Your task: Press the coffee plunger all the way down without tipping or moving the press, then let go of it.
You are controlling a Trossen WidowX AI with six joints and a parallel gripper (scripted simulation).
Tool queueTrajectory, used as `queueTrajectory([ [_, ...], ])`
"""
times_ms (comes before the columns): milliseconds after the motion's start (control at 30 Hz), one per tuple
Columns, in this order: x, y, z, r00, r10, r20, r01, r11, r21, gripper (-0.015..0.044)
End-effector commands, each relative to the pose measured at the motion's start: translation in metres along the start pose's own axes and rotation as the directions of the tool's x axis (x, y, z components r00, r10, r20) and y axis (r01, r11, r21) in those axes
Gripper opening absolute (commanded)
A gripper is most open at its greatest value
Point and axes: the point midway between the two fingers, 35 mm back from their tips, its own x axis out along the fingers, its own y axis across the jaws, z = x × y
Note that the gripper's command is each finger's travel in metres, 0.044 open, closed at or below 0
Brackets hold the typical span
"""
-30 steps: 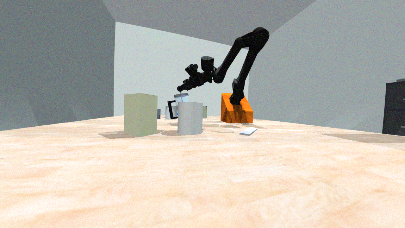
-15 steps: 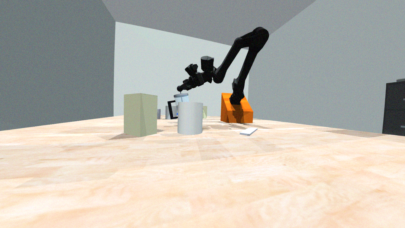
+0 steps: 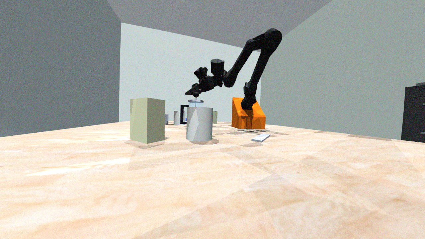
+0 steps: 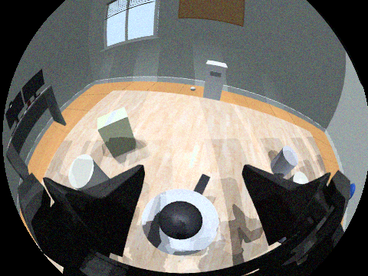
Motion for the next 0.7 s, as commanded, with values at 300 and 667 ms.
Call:
queueTrajectory([
  [300, -0.051, 0.005, 0.044, 1.000, -0.007, -0.016, 0.007, 1.000, 0.004, 0.0440],
  [667, -0.066, 0.011, 0.052, 1.000, 0.000, -0.014, 0.000, 1.000, 0.004, 0.0440],
])
